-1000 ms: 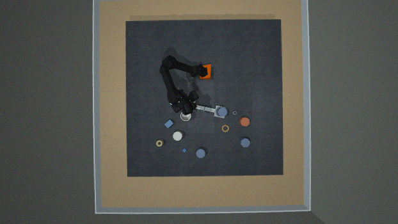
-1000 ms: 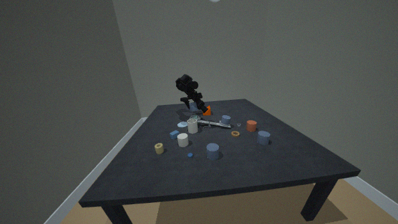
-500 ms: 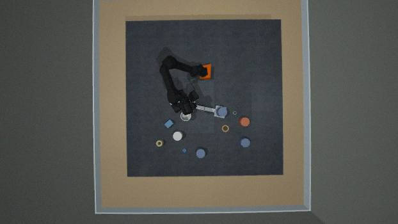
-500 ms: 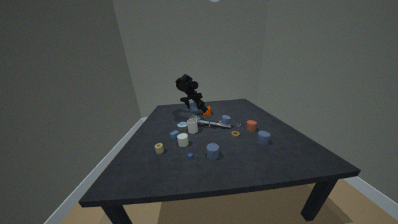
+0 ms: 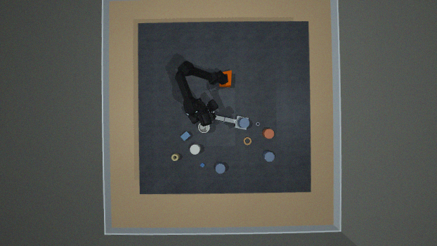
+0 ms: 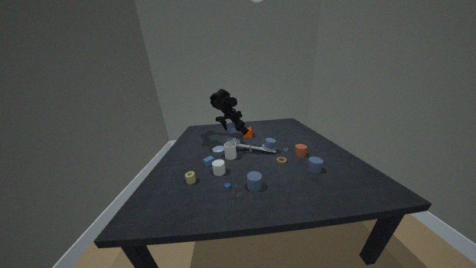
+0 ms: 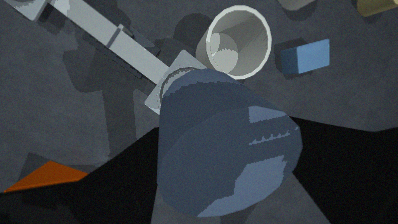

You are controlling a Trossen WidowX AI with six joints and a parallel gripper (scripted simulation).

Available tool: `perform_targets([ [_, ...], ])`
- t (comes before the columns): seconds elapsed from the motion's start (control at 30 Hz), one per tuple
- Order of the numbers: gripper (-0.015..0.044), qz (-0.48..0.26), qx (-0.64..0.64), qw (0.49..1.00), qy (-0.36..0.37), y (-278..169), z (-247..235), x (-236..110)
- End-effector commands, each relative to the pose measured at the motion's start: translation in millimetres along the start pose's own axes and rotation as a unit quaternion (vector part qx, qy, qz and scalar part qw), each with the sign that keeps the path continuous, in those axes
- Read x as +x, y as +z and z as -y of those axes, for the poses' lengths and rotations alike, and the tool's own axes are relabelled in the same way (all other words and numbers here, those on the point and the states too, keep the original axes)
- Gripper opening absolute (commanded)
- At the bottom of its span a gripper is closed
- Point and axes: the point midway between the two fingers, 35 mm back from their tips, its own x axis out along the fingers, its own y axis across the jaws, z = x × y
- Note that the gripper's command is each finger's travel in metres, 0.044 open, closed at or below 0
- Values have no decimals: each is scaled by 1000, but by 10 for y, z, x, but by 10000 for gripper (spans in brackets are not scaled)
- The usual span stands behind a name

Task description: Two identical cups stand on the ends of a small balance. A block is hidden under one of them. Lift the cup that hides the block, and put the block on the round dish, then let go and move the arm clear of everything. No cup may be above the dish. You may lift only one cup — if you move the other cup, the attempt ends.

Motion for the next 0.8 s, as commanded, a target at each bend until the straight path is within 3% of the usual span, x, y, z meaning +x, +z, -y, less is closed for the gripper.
perform_targets([
  [0.0, 0, 0, -1, 1000, 0, 5, -1, 2],
  [0.6, 0, 0, -1, 1000, 0, -4, 7, 7],
  [0.77, 0, -7, 2, 1000, 9, -257, 180, 134],
])
